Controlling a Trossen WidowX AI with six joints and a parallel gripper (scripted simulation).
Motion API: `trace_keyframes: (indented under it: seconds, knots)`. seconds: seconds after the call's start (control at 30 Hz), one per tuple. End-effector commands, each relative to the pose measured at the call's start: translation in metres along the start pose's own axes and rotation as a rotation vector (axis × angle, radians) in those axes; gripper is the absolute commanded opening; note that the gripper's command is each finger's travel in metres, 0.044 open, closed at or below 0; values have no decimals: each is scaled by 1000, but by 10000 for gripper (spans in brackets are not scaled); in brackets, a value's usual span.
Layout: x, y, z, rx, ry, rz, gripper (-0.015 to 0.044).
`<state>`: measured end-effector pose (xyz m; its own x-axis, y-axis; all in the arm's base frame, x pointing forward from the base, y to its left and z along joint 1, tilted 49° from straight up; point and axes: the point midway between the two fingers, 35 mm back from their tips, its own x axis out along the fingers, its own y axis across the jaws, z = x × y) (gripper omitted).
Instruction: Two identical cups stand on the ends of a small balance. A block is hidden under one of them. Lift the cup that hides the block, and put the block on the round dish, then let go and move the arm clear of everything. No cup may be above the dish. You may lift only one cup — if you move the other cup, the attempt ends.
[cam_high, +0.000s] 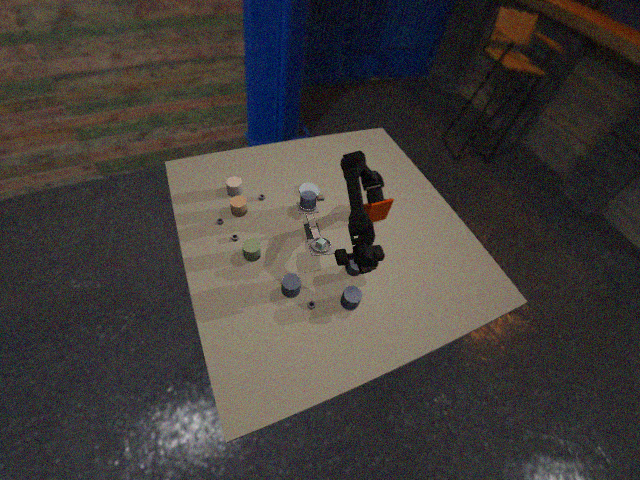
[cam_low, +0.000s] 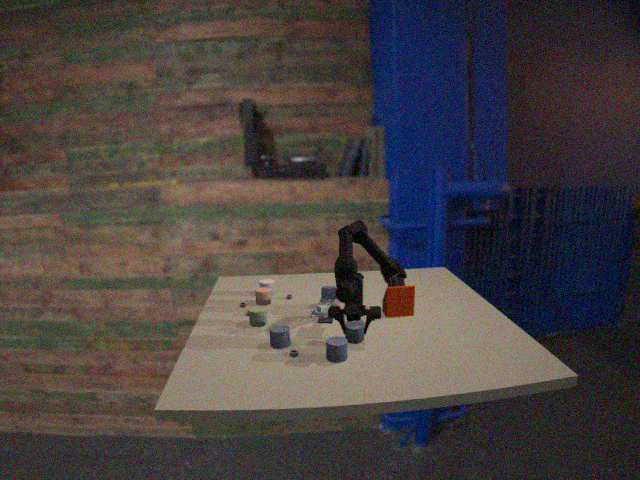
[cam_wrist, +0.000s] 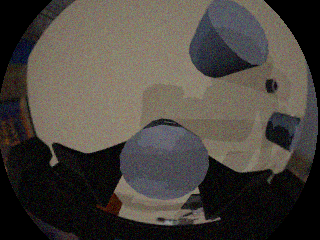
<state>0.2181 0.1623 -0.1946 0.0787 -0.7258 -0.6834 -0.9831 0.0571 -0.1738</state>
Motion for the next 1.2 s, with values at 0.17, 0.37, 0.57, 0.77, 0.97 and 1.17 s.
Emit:
trace_keyframes:
  seconds: [0.17,0.37,0.57,0.77,0.97,1.17]
  knots:
    - [5,1,-1,-3,2,1,79]
    - [5,1,-1,-3,2,1,236]
    - [5,1,-1,-3,2,1,394]
    - [-49,1,-1,-8,5,-1,440]
    - [-50,-1,-1,11,-4,1,387]
    - [-57,-18,0,166,-59,16,260]
